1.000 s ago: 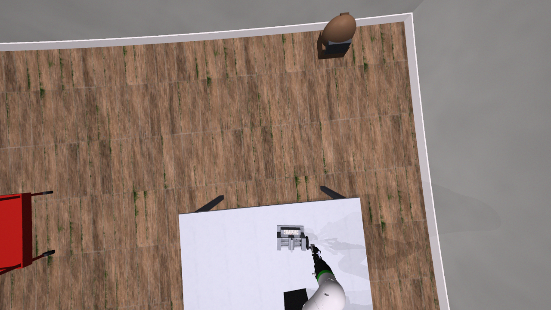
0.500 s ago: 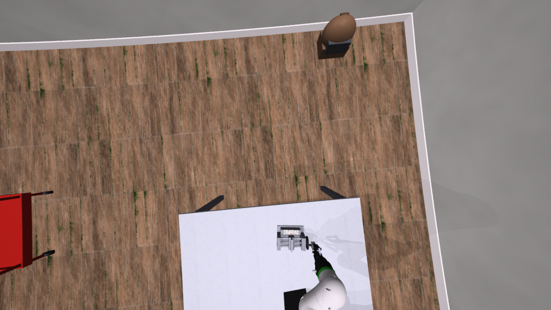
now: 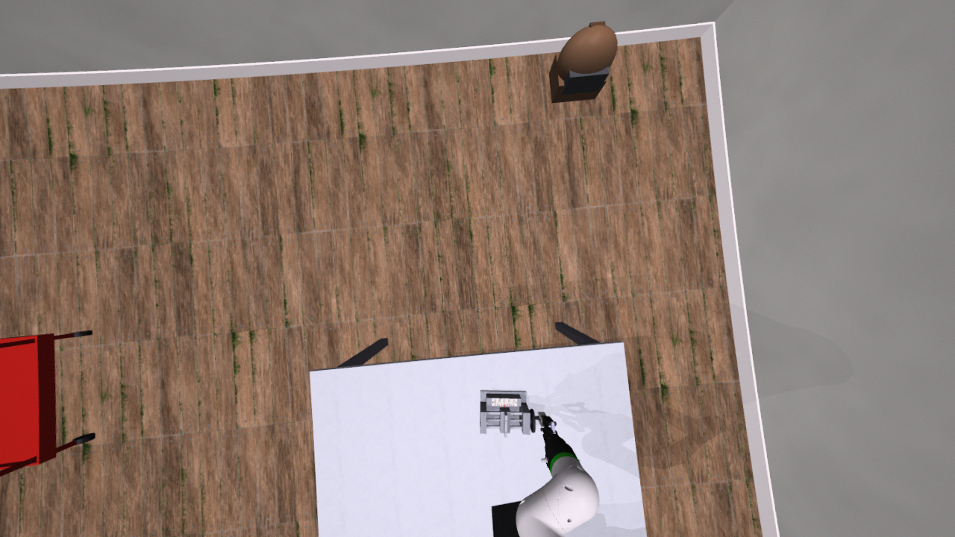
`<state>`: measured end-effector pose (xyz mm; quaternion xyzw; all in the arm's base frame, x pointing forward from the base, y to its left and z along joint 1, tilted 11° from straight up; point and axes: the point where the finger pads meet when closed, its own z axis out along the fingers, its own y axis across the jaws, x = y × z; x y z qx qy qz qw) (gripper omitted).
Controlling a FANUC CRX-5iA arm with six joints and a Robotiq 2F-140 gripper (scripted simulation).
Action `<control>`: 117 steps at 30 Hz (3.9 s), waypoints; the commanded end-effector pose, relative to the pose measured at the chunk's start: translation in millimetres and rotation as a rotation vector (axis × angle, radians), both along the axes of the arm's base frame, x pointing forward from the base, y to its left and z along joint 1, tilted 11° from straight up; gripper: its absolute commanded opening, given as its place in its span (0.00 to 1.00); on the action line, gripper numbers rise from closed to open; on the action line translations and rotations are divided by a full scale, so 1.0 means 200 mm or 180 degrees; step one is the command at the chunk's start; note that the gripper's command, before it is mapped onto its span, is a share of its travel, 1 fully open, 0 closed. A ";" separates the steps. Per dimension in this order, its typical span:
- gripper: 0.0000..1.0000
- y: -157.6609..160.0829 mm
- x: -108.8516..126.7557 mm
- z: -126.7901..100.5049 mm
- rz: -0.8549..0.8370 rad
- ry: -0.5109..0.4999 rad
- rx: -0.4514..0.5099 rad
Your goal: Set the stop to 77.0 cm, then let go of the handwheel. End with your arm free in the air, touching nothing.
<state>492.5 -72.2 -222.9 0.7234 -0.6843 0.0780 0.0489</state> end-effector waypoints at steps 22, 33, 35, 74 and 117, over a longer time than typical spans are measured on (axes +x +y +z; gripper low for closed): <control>0.04 -0.01 0.03 -0.05 0.0000 0.0001 0.0000; 0.04 -0.01 0.04 -0.05 0.0000 0.0001 0.0000; 0.04 -0.01 0.04 -0.05 0.0000 0.0001 0.0000; 0.33 -0.01 0.04 -0.05 0.0000 0.0001 0.0000; 0.33 0.75 0.20 0.32 0.0000 0.0001 0.0000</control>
